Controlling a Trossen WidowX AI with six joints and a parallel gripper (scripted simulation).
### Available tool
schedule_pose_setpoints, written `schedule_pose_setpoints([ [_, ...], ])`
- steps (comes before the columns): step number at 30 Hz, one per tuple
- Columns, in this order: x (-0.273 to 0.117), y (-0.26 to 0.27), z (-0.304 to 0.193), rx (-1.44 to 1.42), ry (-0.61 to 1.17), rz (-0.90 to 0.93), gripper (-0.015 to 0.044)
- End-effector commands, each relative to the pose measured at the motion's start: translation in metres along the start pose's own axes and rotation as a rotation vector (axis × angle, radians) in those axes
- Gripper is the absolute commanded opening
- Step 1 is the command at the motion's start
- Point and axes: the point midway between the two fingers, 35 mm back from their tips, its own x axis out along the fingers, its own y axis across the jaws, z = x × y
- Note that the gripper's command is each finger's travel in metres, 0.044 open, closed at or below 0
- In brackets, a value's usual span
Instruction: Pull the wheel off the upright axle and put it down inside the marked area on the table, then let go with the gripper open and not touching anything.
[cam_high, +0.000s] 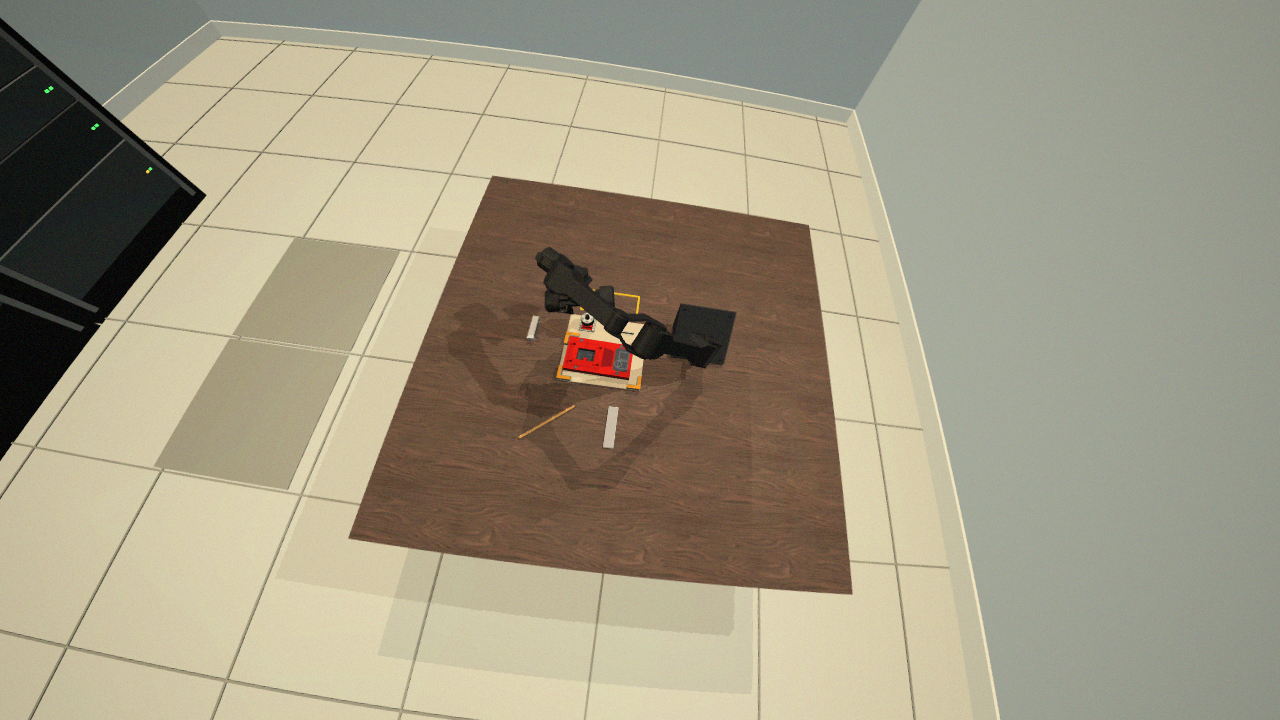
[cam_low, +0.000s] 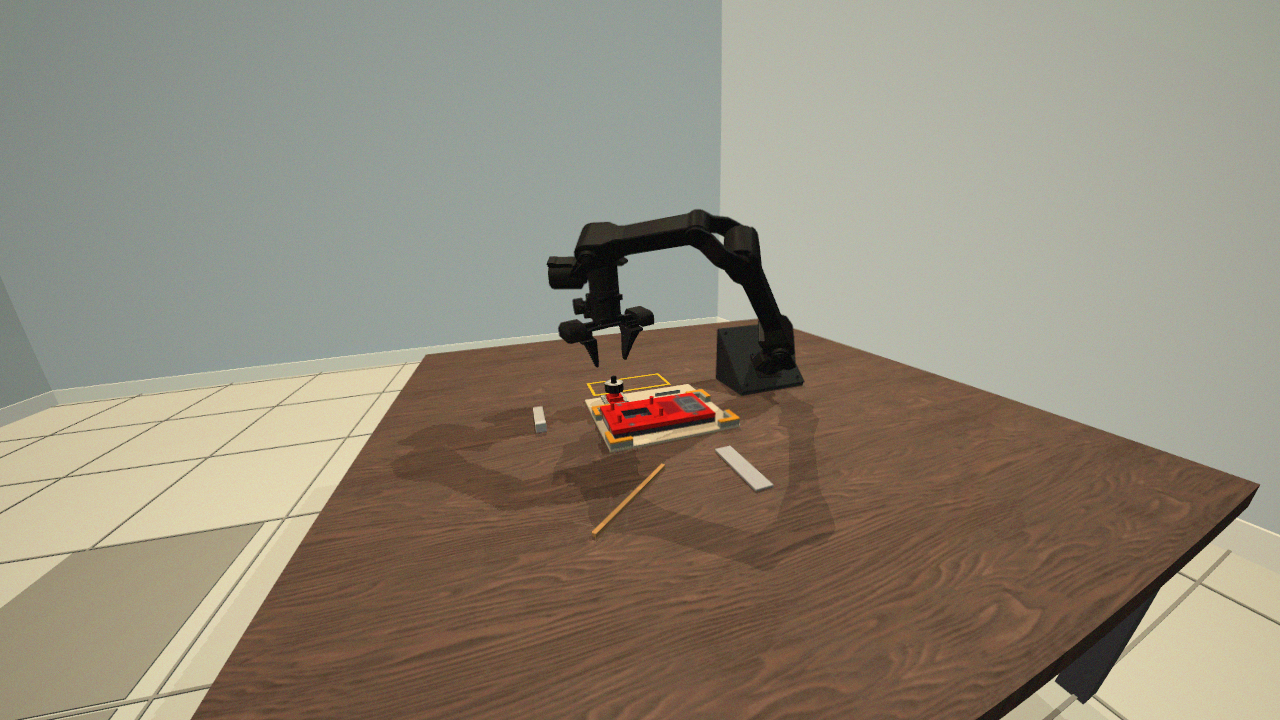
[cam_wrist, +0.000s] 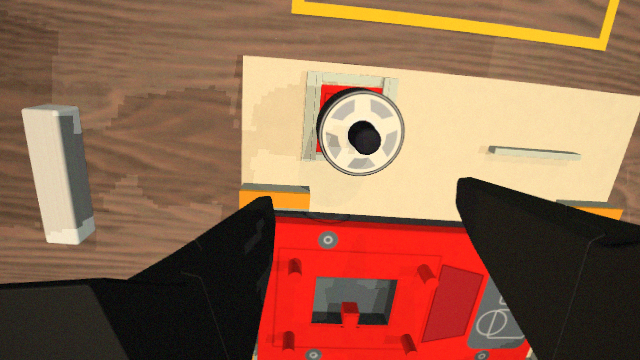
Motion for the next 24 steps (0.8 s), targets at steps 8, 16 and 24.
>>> schedule_pose_setpoints([
  [8, -0.011, -0.013, 0.025, 0.187, 0.084, 0.065, 0.03],
  [16, -0.012, -0.013, 0.013, 0.187, 0.085, 0.065, 0.03],
  [24, 0.007, -0.01, 0.013, 0.187, 0.084, 0.065, 0.03],
])
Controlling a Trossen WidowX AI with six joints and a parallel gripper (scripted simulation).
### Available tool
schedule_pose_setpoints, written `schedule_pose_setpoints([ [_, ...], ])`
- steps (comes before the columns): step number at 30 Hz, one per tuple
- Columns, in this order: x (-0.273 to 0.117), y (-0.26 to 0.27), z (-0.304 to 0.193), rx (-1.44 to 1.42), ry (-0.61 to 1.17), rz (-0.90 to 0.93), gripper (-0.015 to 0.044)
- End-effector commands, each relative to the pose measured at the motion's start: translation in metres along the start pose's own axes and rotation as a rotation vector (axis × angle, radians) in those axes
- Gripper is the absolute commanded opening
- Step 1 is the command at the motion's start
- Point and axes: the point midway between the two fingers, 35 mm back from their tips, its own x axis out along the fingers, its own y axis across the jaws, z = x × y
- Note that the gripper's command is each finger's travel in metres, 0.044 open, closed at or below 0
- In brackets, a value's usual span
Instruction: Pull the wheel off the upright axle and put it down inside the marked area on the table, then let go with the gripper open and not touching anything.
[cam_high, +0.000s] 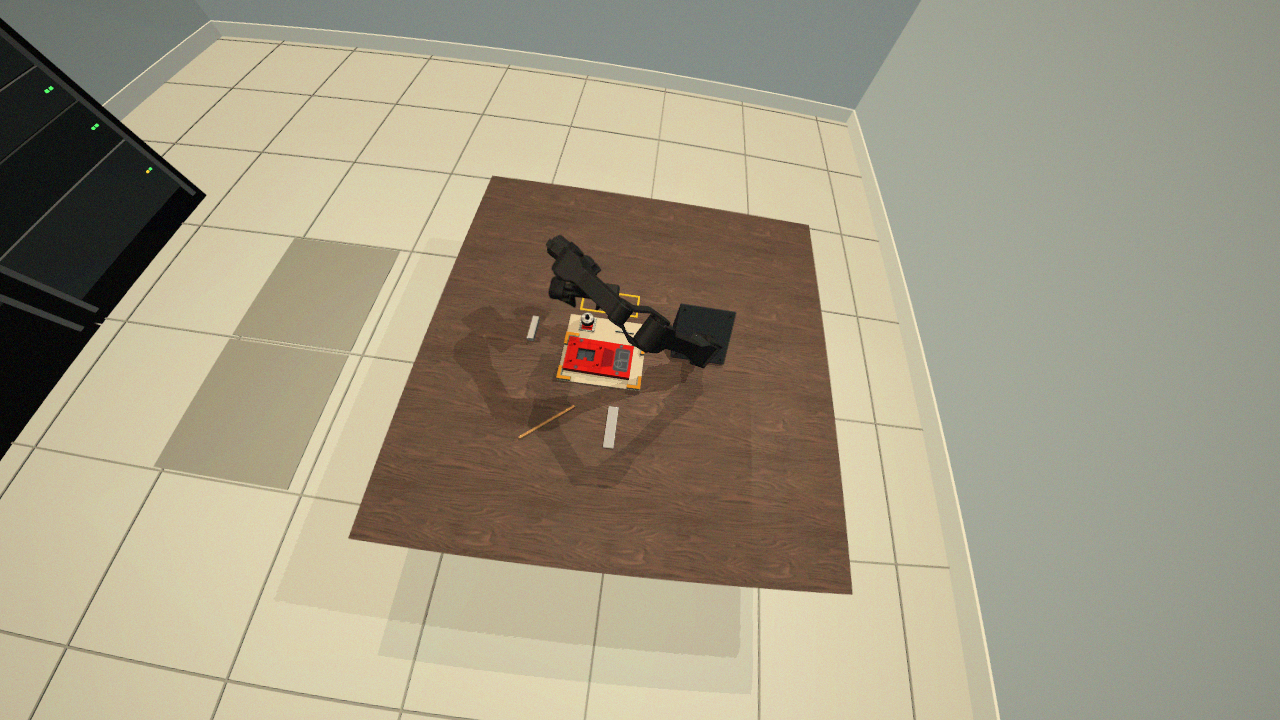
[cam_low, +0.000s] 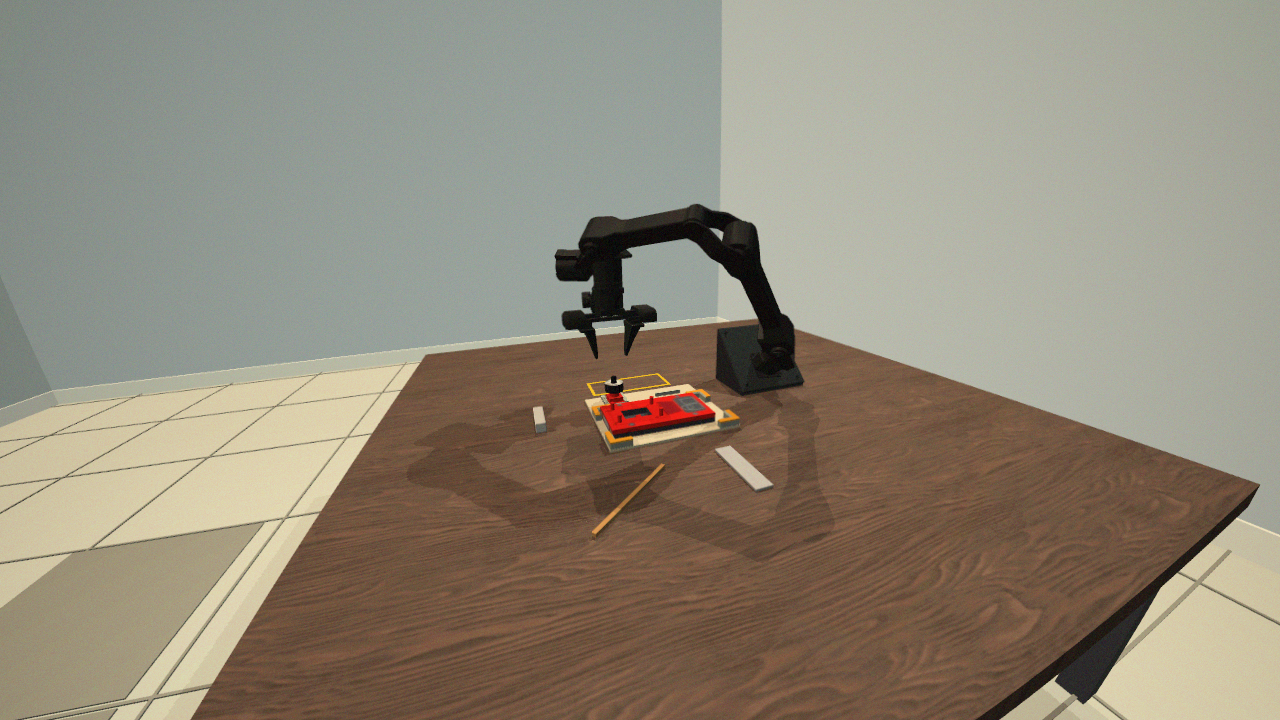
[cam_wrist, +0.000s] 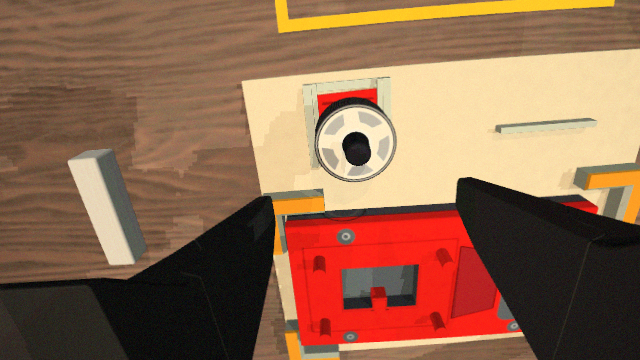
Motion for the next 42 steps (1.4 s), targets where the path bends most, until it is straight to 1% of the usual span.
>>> schedule_pose_setpoints([
  [1, 0.018, -0.001, -0.001, 0.007, 0.007, -0.005, 0.03],
  [12, 0.066, -0.002, -0.001, 0.006, 0.011, -0.004, 0.03],
  [19, 0.069, -0.002, -0.001, 0.006, 0.011, -0.004, 0.03],
  [23, 0.065, -0.001, -0.002, -0.001, 0.006, -0.006, 0.0195],
  [31, 0.065, -0.001, -0.002, -0.001, 0.006, -0.006, 0.0142],
  [36, 0.065, -0.001, -0.002, -0.001, 0.006, -0.006, 0.001],
  [37, 0.064, -0.001, -0.002, -0.001, 0.006, -0.006, 0.0],
  [42, 0.063, -0.001, -0.002, -0.001, 0.006, -0.006, 0.0],
])
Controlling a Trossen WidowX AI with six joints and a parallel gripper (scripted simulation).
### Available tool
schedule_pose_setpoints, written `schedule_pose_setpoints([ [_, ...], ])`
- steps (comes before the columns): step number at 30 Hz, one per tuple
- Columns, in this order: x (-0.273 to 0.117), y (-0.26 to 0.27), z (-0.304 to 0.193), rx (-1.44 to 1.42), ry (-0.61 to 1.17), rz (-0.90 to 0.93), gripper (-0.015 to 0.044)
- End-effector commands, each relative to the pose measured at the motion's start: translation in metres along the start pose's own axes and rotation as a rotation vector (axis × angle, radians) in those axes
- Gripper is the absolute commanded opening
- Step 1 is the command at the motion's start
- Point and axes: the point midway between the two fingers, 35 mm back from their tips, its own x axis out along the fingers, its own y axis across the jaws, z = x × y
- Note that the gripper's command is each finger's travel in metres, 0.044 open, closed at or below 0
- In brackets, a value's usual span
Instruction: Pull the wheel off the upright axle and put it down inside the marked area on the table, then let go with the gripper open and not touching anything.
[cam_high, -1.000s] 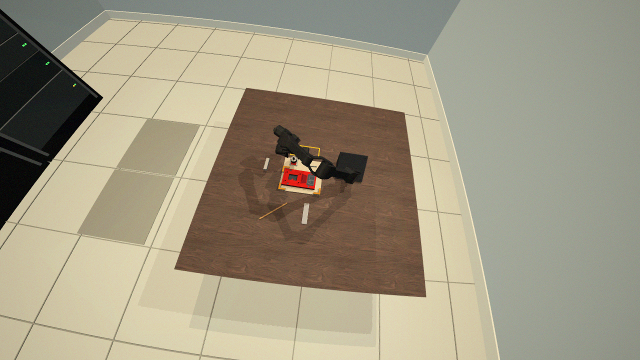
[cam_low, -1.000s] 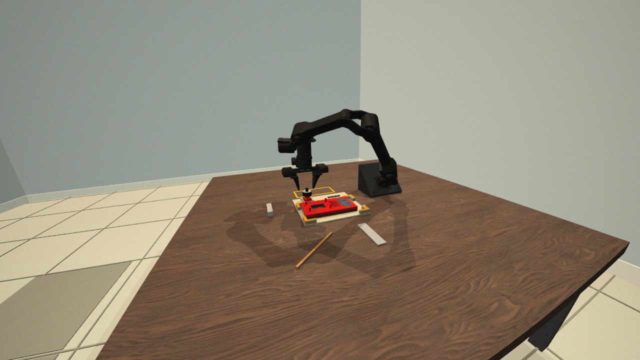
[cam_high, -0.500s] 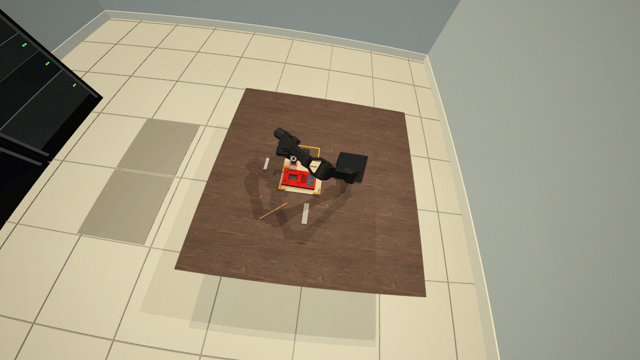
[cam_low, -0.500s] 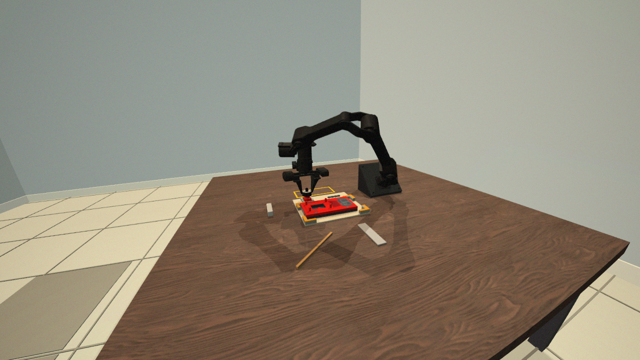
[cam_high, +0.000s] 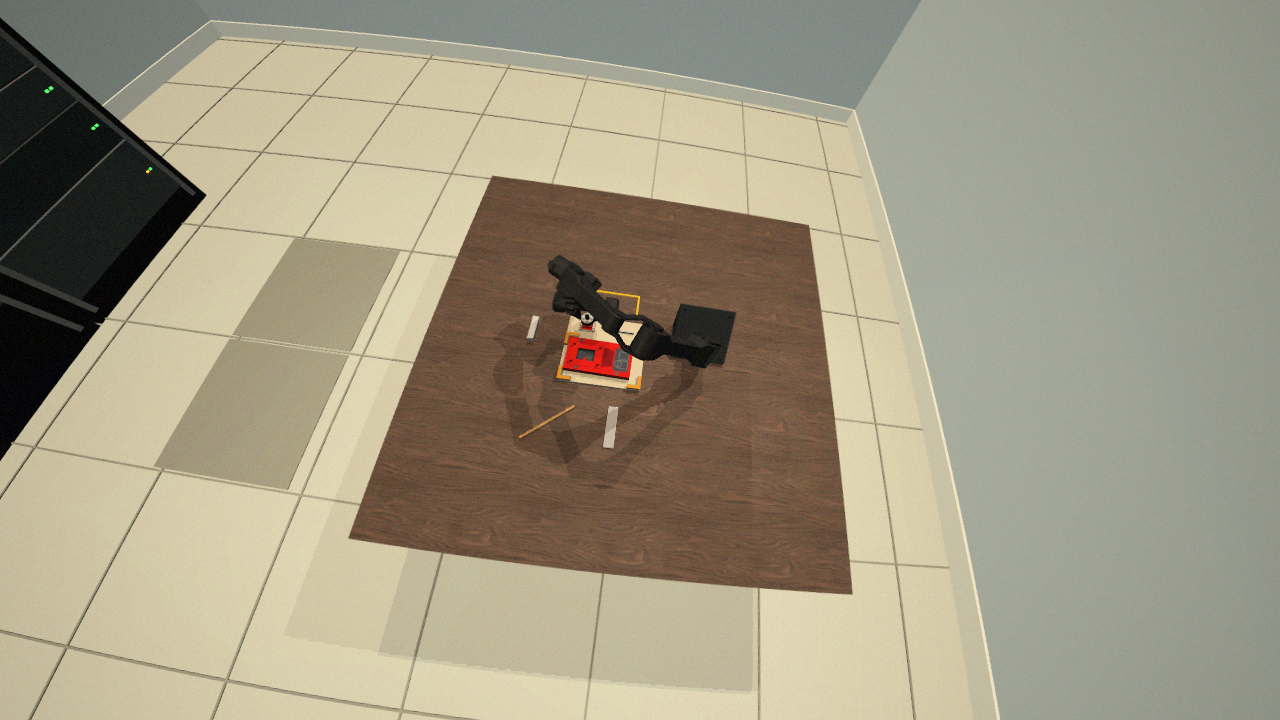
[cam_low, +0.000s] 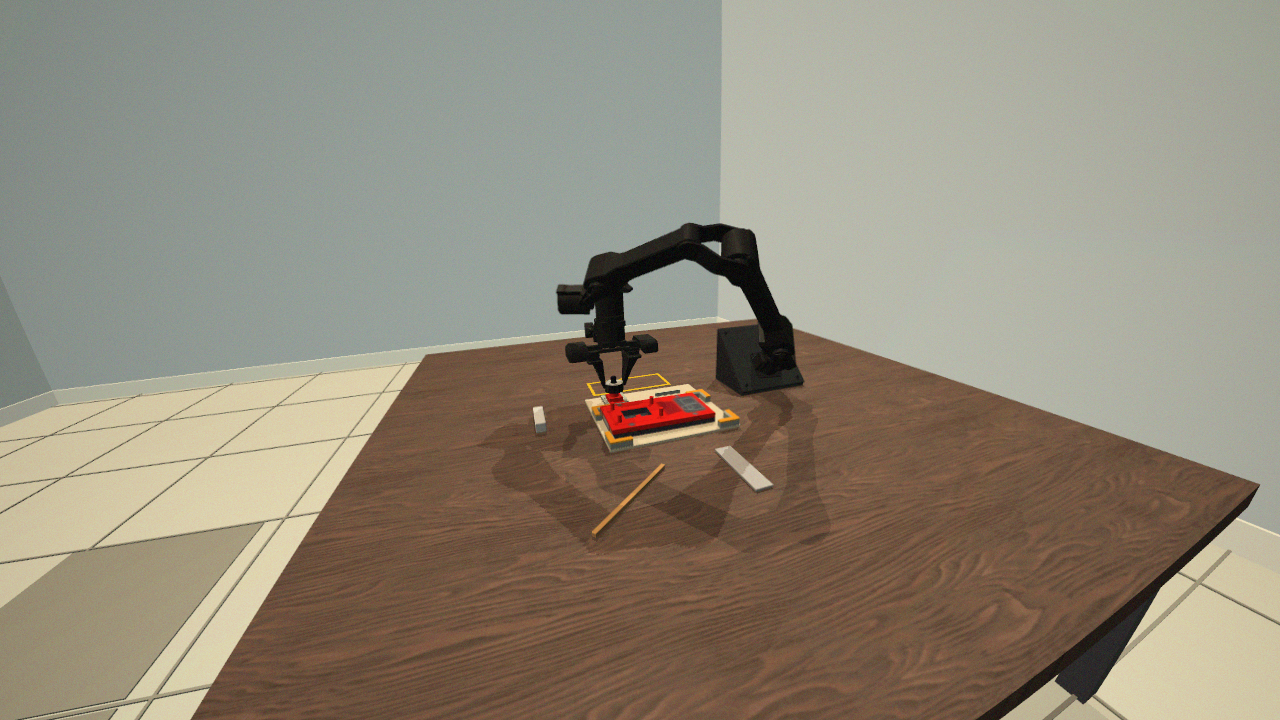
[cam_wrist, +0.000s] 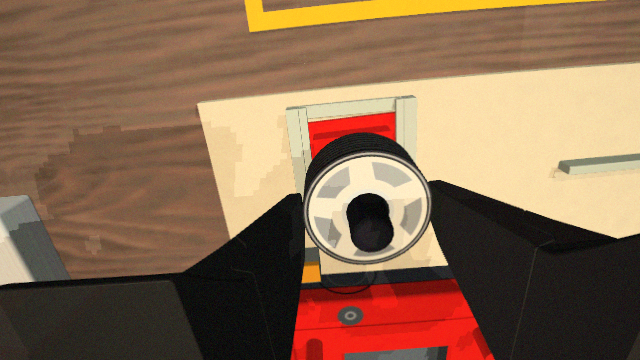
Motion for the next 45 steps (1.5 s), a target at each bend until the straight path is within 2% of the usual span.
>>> schedule_pose_setpoints([
  [1, -0.003, 0.001, 0.0, -0.004, -0.002, 0.004, 0.0],
  [45, -0.018, 0.001, 0.001, -0.001, -0.001, 0.004, 0.0],
])
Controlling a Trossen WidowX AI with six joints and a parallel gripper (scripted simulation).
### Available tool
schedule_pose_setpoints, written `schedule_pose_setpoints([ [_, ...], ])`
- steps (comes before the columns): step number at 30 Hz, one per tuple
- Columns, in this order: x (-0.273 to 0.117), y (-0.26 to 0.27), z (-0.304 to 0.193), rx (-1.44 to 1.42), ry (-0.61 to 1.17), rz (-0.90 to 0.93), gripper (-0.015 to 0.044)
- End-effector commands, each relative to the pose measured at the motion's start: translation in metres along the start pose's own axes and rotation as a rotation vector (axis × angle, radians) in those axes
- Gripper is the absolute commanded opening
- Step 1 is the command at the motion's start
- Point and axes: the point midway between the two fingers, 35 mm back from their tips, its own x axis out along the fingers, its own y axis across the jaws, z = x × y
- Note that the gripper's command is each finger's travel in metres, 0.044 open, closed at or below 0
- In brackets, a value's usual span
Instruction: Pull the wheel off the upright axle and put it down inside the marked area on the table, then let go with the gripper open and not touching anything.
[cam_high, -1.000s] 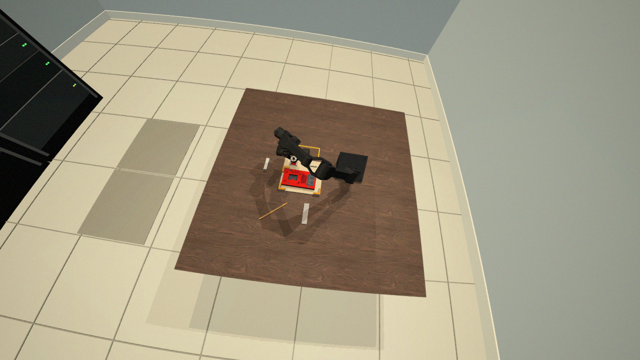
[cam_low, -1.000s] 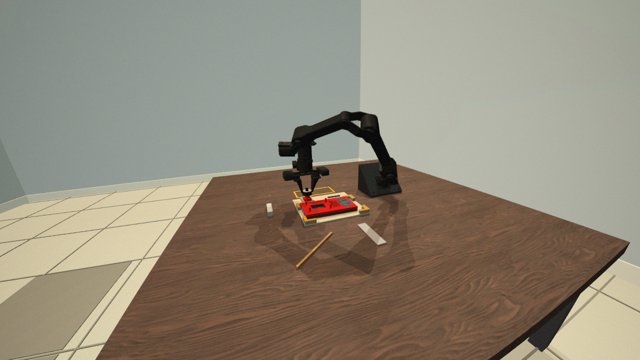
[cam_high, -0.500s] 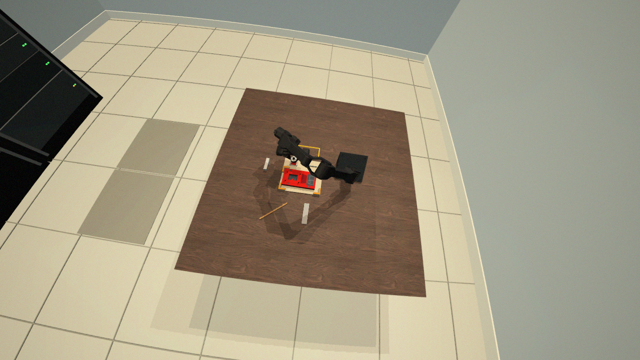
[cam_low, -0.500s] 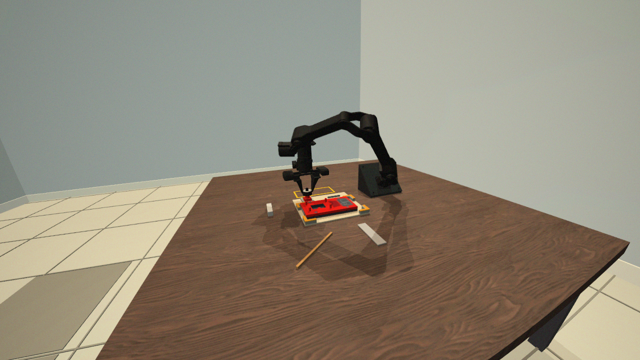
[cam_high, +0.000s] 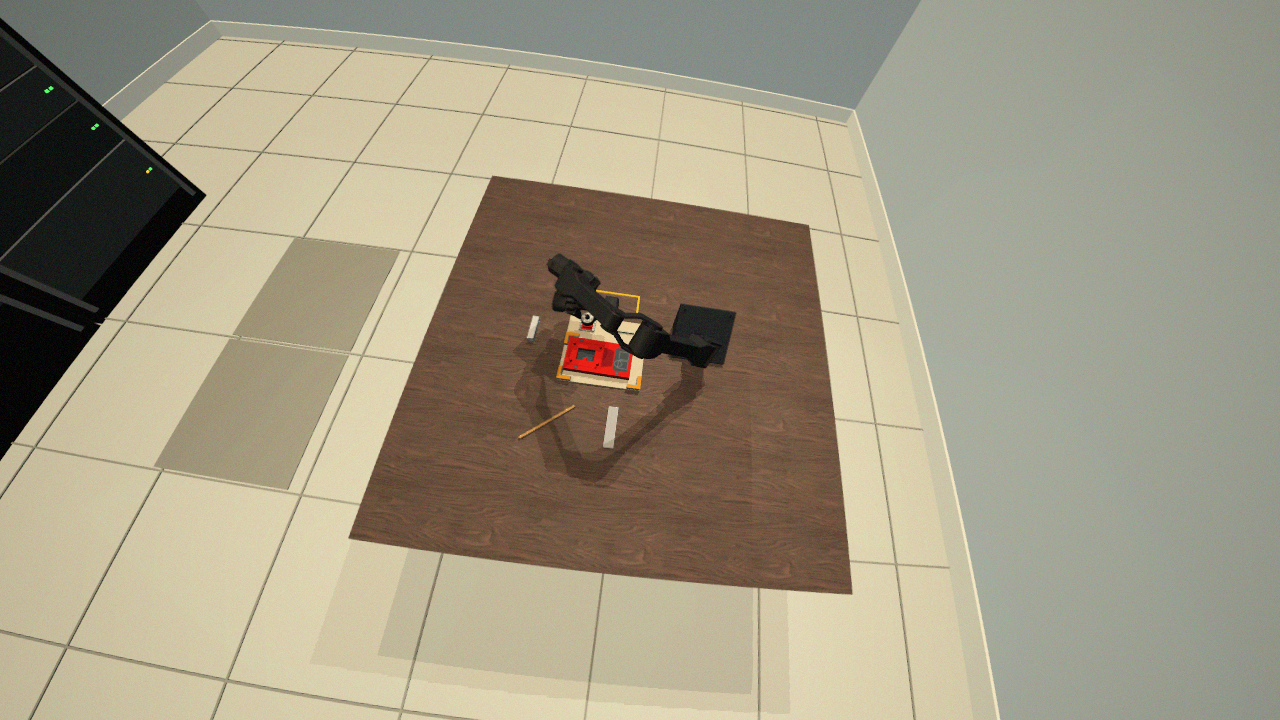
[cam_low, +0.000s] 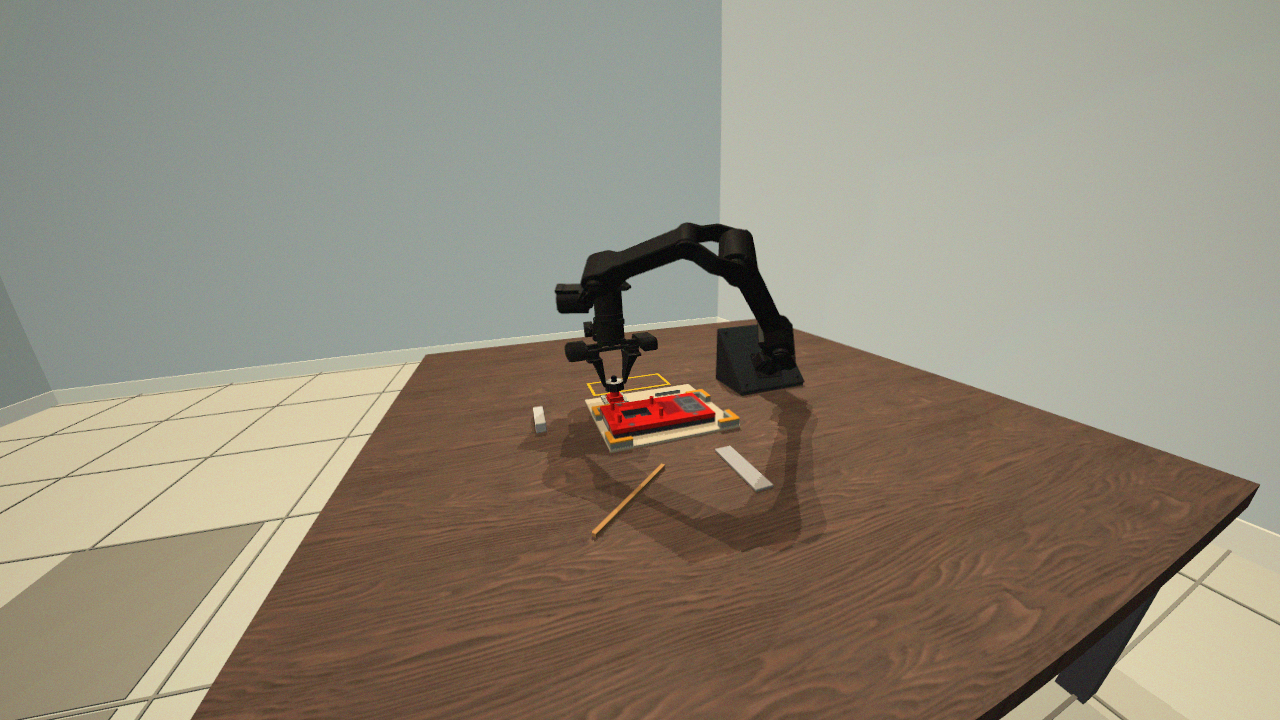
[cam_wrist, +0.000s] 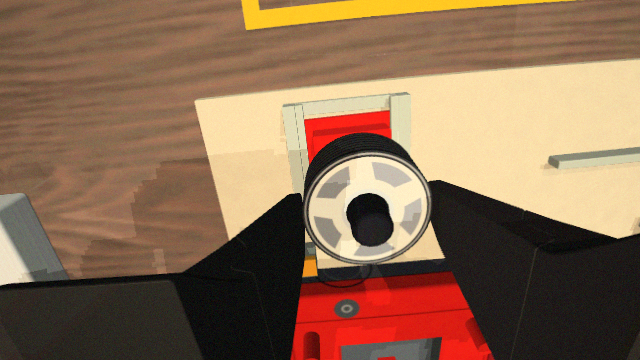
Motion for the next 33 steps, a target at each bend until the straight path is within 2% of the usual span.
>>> schedule_pose_setpoints([
  [1, -0.013, 0.001, 0.002, 0.005, -0.009, 0.017, 0.0],
  [33, -0.023, 0.0, 0.002, 0.008, -0.008, 0.018, 0.0],
])
